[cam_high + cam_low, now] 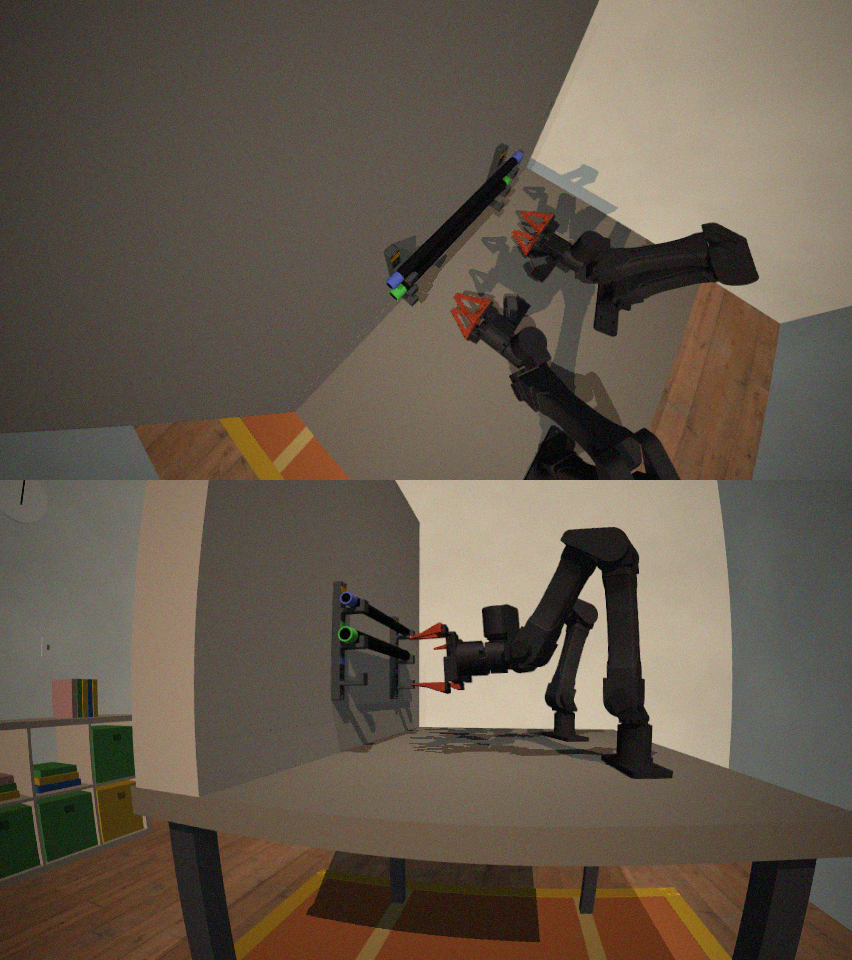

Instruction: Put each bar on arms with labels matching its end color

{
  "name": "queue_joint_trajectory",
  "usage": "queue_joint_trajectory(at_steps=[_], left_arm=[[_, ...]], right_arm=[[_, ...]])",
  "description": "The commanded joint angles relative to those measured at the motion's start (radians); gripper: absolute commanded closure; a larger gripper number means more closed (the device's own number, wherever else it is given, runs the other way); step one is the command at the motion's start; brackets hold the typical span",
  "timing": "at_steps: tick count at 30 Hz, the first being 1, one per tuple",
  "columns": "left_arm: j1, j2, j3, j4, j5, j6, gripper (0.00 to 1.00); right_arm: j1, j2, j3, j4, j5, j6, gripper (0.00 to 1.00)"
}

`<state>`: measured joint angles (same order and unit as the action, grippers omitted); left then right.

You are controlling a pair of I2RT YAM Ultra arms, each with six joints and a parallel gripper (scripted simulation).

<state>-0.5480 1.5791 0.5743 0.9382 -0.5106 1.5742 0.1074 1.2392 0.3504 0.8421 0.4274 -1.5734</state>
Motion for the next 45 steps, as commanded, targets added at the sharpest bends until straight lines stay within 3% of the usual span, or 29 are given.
queue_joint_trajectory(at_steps=[1, 16, 45], left_arm=[[0.012, 0.021, 0.032, 0.052, 0.022, -0.004, 0.0], [0.062, 0.229, 0.107, 0.186, 0.072, -0.004, 0.0], [0.062, 0.233, 0.111, 0.189, 0.073, -0.003, 0.0]], right_arm=[[-0.017, 0.021, -0.011, 0.069, -0.021, 0.006, 0.0], [-0.073, 0.312, 0.033, 0.32, -0.077, 0.003, 0.0], [-0.073, 0.321, 0.034, 0.335, -0.078, 0.002, 0.0]])
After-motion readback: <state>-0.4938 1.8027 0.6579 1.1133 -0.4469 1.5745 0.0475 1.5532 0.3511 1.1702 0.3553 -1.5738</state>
